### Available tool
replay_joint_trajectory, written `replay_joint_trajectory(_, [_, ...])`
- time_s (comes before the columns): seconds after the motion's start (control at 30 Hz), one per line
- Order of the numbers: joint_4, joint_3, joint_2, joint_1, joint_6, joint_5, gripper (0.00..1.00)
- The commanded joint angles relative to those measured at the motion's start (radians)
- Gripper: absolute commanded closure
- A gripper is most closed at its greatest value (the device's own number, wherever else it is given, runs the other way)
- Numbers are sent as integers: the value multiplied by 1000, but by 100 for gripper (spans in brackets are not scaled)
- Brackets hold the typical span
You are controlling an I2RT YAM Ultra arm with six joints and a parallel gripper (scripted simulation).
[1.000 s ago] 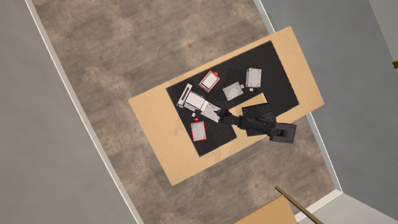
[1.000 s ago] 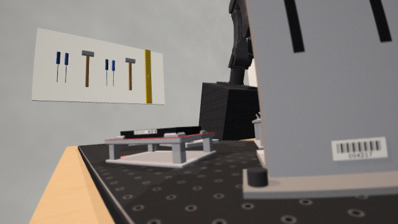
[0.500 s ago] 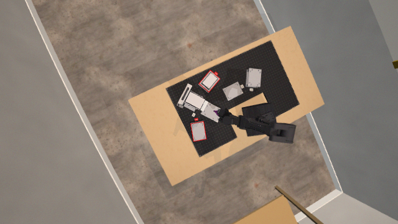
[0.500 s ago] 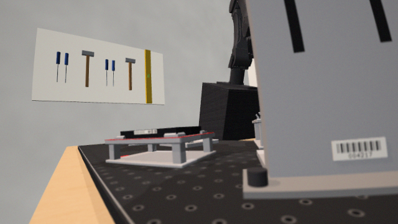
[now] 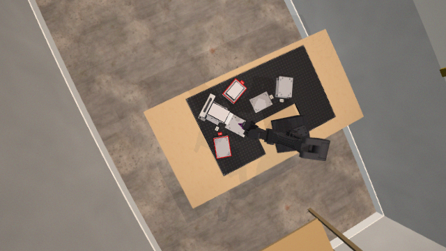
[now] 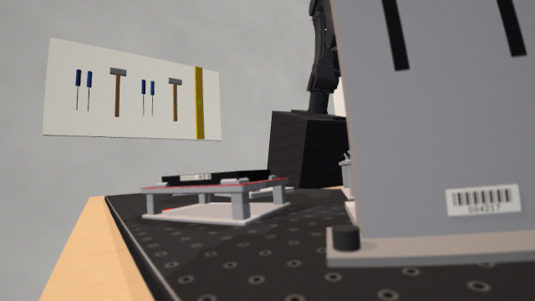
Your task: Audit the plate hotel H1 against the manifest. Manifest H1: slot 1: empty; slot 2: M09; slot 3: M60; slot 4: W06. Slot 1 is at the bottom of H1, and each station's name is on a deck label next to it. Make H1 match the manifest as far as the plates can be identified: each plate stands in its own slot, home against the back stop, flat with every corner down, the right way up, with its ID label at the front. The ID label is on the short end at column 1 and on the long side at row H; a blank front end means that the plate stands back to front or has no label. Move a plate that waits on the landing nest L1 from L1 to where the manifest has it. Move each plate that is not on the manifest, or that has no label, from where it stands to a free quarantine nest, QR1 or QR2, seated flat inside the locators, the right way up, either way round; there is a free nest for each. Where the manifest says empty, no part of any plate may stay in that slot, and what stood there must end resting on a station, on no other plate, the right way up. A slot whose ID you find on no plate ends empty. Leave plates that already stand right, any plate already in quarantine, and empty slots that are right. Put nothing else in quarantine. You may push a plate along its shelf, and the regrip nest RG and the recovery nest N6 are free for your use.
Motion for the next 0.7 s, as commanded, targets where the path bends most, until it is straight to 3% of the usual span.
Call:
replay_joint_trajectory(0.0, [5,8,0,-3,-2,-1,100])
replay_joint_trajectory(0.67, [7,50,43,-23,-11,-18,100])
